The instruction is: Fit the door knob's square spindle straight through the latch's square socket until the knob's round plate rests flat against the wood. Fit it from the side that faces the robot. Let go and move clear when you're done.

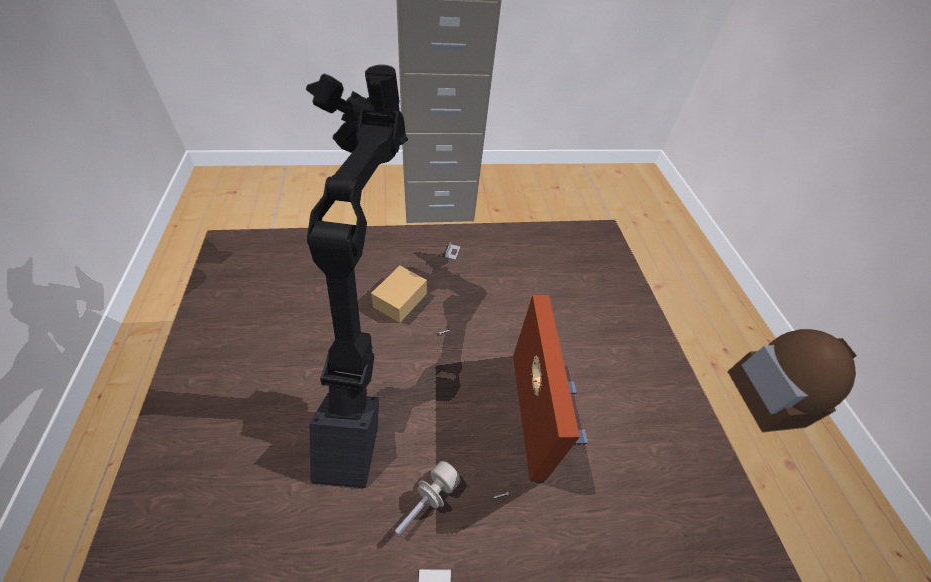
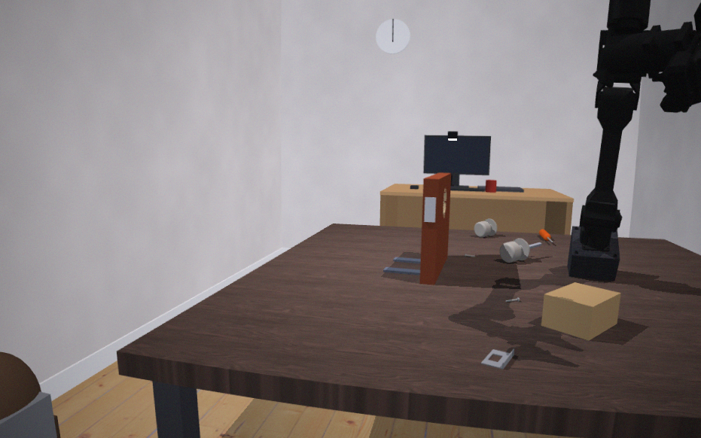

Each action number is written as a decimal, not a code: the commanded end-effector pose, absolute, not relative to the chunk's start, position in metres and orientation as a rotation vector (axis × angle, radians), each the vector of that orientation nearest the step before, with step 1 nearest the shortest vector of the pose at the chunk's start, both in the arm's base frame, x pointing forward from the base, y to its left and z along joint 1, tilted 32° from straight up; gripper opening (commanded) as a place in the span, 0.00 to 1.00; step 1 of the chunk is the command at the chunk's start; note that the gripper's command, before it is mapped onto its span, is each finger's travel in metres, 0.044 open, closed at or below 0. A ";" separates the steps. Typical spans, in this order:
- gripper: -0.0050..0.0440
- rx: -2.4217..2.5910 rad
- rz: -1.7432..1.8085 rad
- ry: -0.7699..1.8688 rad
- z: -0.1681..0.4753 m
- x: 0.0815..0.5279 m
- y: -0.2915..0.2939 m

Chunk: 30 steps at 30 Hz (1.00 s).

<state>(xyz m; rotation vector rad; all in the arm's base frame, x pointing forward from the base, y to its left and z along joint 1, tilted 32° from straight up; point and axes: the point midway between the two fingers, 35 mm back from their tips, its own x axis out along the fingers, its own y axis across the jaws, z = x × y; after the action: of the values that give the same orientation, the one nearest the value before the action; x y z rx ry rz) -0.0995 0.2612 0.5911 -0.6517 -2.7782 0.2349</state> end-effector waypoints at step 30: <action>1.00 -0.737 1.507 -0.815 0.452 0.176 0.279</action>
<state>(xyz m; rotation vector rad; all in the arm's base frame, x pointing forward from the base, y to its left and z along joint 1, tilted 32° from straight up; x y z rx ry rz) 0.1472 0.2951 0.4722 -0.8233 -1.0415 1.5028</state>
